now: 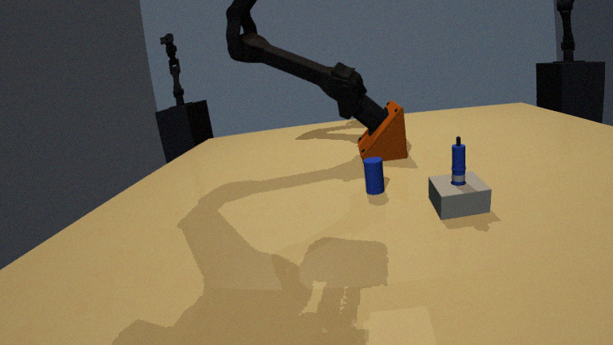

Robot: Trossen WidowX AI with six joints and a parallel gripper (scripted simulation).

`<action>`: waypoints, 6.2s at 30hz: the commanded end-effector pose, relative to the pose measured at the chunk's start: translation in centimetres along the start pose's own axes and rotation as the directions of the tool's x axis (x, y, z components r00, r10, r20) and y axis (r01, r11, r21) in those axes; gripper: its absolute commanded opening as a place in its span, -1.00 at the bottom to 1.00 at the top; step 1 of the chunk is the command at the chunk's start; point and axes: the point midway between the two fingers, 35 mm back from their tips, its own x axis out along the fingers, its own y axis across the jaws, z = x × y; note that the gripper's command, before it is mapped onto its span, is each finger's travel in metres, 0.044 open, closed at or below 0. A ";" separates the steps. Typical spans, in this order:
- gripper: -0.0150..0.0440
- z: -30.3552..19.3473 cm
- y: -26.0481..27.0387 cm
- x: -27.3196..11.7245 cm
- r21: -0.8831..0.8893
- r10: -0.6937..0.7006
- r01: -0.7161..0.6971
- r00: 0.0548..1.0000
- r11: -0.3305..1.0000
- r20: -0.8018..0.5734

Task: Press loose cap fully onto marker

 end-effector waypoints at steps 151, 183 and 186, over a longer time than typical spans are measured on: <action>-0.49 -14.8 30.7 -44.6 -0.870 0.846 -0.399 -0.532 -0.289 -0.037; -0.49 -21.5 25.9 -45.3 -0.872 0.845 -0.390 -0.533 -0.294 -0.046; -0.49 -22.2 25.5 -45.3 -0.872 0.845 -0.391 -0.533 -0.295 -0.046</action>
